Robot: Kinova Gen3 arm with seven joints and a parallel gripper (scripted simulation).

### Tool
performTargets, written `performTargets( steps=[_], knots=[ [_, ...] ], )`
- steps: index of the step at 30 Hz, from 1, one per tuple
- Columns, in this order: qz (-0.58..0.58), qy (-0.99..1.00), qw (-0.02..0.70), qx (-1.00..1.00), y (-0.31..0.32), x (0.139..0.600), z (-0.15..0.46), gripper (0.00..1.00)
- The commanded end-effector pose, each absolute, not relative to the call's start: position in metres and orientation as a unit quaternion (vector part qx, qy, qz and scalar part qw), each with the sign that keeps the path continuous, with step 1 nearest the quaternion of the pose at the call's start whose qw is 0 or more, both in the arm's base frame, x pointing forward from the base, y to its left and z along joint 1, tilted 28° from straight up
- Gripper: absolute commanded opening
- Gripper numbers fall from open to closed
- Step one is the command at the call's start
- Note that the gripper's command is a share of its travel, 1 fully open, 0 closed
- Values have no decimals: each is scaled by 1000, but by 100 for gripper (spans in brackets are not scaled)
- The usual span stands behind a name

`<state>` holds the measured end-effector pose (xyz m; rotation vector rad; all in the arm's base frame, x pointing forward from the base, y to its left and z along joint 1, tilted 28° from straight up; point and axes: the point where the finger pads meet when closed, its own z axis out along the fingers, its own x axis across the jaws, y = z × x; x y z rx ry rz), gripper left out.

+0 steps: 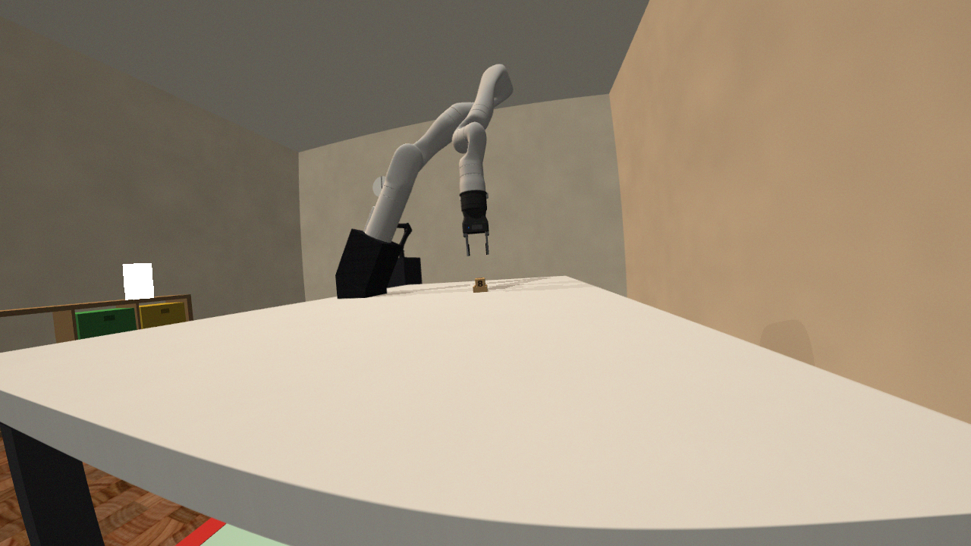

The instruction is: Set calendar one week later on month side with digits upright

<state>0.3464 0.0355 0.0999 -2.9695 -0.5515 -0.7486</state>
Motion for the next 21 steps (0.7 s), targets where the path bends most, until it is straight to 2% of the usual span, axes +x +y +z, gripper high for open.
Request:
performTargets(
  steps=[1,21],
  knots=[
    [-241,-177,15,-954,35,346,100,100],
    [-241,-174,12,-955,35,342,110,100]
  ],
)
